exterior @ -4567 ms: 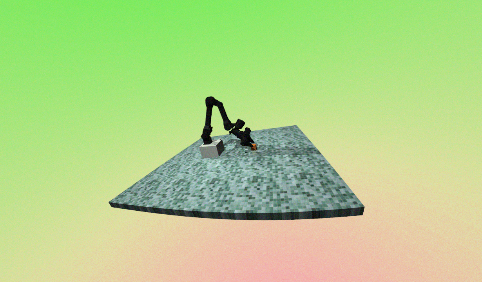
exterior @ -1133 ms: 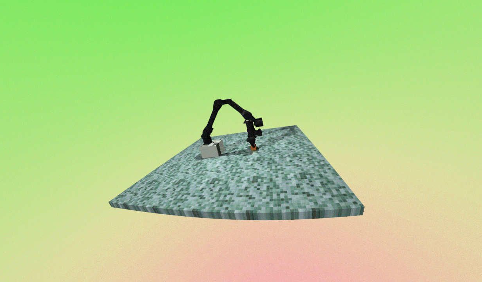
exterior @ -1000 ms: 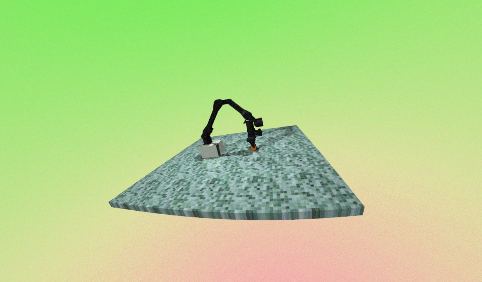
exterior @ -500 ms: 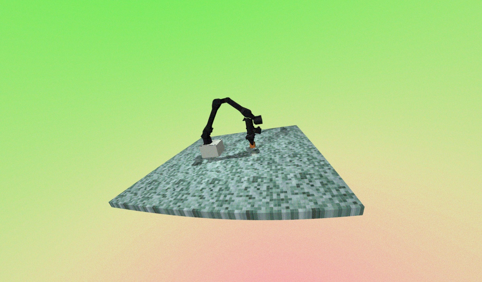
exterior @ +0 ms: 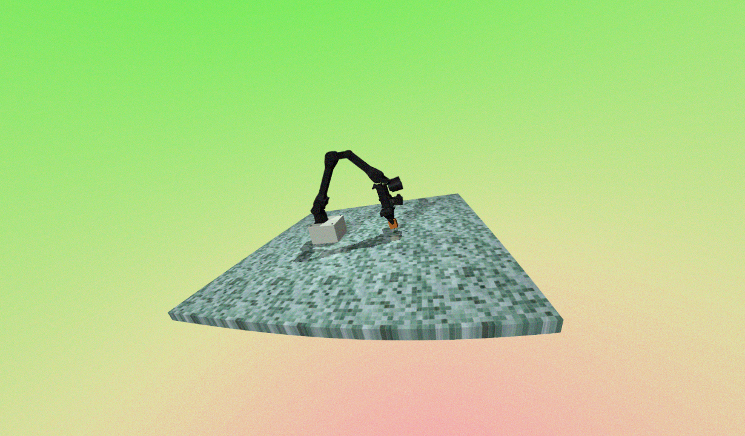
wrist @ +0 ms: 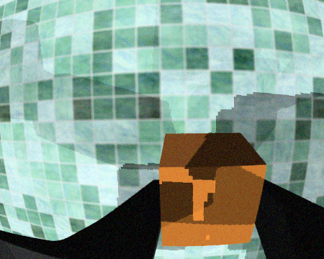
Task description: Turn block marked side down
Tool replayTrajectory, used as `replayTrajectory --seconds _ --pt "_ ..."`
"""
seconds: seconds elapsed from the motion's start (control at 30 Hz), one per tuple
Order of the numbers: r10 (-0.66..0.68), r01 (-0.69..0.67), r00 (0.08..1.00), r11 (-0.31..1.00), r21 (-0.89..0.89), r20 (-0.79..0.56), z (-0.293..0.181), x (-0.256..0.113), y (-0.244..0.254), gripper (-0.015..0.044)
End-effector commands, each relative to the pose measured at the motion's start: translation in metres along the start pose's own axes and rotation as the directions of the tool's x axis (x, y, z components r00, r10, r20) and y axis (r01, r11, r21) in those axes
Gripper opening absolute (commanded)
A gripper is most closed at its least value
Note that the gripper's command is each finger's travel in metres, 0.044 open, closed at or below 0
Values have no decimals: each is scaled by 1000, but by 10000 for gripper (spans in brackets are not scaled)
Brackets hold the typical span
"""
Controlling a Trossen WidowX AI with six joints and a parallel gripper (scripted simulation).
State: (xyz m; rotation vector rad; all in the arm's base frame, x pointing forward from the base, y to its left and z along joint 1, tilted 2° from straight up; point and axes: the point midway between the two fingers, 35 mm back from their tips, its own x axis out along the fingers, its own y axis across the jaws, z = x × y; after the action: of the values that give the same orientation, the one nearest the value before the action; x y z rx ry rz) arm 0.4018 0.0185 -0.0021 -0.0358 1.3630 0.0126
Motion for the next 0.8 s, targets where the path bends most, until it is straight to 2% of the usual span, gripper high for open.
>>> replayTrajectory --seconds 0.0,0.77 --pt "-1 1 998 1000 1 56 -3 2 0 0" --pt "-1 1 931 1000 0 364 -11 0 0 0"
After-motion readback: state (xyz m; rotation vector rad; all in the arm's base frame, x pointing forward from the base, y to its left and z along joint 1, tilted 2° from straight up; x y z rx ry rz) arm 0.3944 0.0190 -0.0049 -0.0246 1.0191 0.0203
